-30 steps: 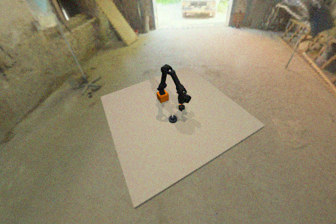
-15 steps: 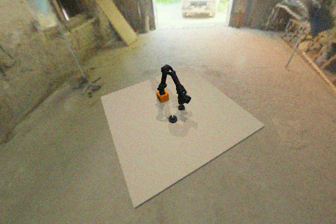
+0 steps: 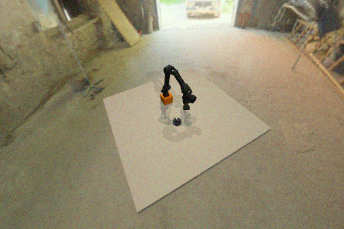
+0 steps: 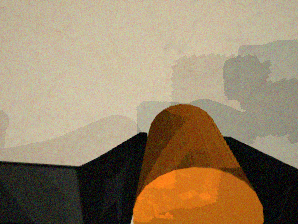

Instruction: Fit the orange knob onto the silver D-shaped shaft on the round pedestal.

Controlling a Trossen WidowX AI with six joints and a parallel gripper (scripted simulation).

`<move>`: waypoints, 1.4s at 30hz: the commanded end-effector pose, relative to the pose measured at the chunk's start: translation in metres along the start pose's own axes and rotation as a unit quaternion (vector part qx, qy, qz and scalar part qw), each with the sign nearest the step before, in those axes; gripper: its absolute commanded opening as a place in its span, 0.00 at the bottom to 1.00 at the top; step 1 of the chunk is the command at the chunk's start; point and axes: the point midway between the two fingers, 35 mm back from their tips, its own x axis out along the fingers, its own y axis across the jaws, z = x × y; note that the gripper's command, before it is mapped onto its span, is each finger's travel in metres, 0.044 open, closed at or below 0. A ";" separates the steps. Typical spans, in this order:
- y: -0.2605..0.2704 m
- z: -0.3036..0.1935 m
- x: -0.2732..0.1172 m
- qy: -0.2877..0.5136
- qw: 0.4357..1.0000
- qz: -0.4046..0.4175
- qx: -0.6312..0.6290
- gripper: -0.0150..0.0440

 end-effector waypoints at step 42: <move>0.016 0.004 -0.150 -0.008 0.958 -0.286 0.001 0.25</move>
